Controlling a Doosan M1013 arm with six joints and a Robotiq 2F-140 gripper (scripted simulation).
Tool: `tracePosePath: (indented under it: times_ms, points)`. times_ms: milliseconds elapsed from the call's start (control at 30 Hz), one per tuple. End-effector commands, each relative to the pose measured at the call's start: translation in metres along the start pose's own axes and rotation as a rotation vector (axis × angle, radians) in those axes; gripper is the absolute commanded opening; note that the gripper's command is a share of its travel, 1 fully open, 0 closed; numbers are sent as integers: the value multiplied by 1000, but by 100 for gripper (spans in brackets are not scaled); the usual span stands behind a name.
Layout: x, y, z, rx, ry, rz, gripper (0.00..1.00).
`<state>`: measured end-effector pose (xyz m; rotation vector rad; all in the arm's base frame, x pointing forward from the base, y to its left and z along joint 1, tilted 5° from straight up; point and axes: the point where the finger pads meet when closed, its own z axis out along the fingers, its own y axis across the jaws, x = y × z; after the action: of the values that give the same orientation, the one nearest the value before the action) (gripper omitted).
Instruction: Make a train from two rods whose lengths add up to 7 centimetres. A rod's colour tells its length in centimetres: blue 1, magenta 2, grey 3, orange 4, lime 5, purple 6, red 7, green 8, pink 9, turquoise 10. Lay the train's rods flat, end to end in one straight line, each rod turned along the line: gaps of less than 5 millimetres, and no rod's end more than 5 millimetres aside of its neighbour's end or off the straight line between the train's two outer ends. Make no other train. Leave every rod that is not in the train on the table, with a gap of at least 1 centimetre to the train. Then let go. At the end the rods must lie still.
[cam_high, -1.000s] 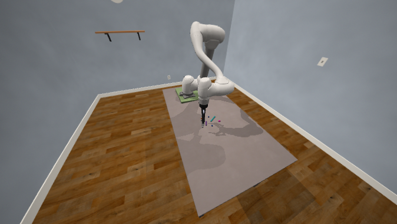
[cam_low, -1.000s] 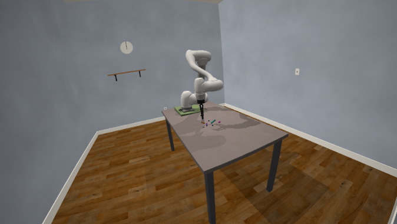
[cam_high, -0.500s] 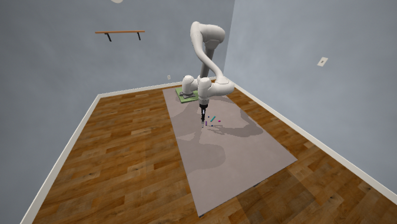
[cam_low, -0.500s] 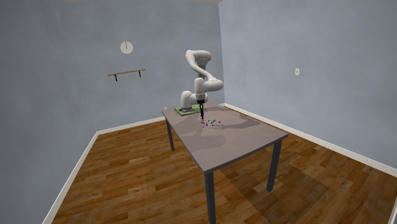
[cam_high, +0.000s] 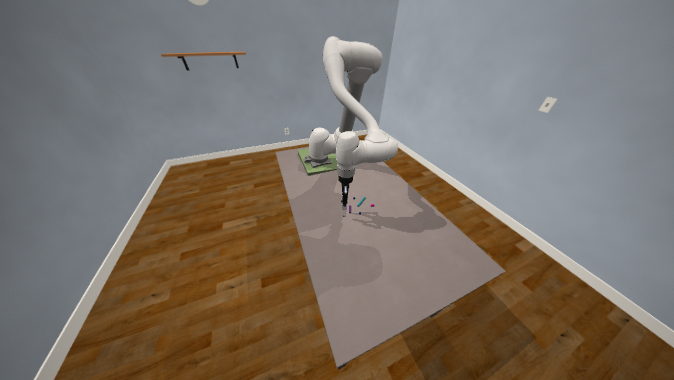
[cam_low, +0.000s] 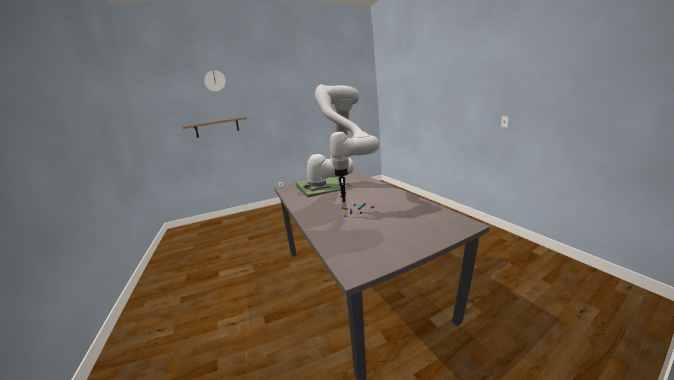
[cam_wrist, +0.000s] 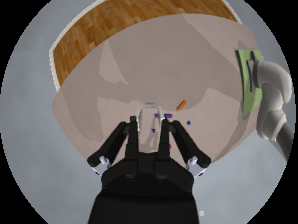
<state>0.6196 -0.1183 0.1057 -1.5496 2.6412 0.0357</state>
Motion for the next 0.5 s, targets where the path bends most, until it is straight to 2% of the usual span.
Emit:
tracePosePath:
  times_ms: [0, 467]
  points:
    - [0, 0, 0, 0, 0, 0, 28]
    - [0, 0, 5, 0, 0, 5, 28]
